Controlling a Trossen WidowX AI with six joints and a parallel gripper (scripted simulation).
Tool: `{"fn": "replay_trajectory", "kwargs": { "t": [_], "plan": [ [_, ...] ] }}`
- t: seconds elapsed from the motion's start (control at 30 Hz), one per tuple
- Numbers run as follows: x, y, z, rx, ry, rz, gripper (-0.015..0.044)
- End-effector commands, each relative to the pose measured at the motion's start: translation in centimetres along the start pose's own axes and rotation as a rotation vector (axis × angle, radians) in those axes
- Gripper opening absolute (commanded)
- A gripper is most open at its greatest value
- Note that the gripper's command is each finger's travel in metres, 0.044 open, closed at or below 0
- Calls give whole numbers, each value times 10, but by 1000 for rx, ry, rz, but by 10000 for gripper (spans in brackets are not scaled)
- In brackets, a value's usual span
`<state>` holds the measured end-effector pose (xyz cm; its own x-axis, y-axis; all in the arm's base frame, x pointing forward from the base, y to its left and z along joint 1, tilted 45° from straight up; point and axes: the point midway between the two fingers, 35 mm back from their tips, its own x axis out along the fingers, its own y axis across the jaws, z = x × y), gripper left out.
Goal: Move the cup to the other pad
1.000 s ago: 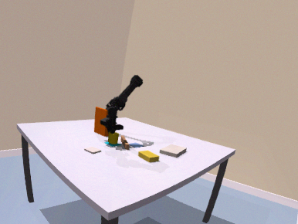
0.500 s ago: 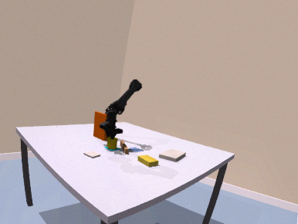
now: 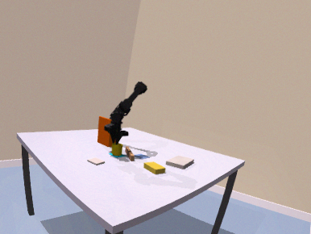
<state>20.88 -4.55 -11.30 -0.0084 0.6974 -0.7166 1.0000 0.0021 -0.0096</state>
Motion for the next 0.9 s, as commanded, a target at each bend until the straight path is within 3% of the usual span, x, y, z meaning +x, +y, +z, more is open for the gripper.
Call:
{"fn": "replay_trajectory", "kwargs": {
  "t": [0.0,0.4,0.77,0.87],
  "plan": [
    [-6,0,0,-6,-4,-3,146],
    [-24,0,0,-4,-1,-4,146],
    [-25,1,0,3,2,0,435],
    [-36,2,1,2,0,-1,440]
  ]
}}
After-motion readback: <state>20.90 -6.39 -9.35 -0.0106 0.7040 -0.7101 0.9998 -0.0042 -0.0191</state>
